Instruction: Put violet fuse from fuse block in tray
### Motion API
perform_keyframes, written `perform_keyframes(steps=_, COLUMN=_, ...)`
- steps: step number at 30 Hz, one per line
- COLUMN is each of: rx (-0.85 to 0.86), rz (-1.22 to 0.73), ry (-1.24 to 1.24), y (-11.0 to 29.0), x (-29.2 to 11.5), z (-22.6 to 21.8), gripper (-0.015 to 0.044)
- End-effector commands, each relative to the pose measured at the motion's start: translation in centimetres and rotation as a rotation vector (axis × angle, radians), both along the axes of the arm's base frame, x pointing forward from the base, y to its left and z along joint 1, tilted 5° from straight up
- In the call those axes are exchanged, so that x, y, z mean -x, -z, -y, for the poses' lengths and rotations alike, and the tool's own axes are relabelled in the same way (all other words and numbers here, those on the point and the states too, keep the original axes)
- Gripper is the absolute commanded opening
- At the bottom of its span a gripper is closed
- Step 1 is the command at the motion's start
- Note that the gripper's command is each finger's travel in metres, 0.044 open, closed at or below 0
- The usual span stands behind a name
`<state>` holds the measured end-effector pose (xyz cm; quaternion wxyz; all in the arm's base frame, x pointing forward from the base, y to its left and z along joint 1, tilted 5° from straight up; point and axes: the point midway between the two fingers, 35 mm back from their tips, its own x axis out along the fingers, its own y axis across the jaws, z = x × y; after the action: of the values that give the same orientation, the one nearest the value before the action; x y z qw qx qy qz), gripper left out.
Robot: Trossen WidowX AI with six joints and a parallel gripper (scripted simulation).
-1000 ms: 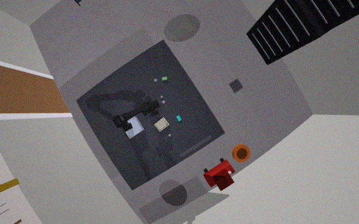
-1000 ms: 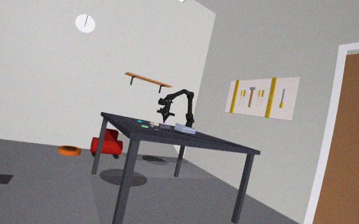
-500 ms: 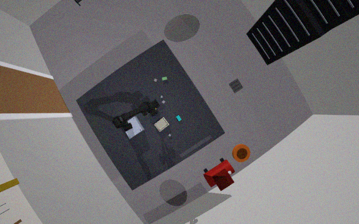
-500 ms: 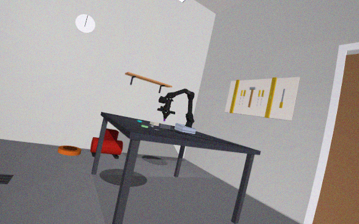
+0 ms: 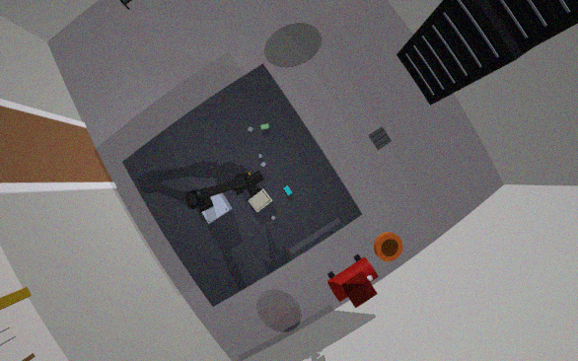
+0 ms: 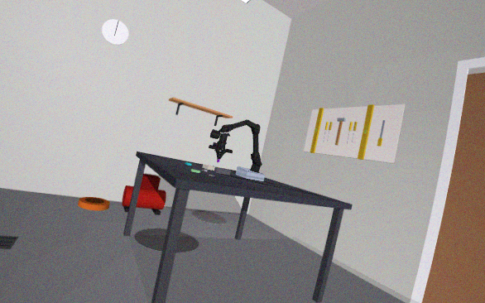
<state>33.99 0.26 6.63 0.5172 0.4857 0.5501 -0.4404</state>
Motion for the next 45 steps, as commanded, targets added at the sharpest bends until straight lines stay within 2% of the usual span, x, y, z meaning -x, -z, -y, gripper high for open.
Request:
perform_keyframes(steps=1, rx=0.005, rz=0.001, ry=-0.005, y=0.1, x=-0.4, z=2.5, gripper=0.0000)
perform_keyframes(steps=19, rx=0.013, rz=-0.001, ry=-0.005, y=0.9, x=0.4, z=13.3, gripper=0.0000)
perform_keyframes(steps=45, rx=0.013, rz=-0.001, ry=-0.005, y=4.4, x=0.4, z=13.2, gripper=0.0000)
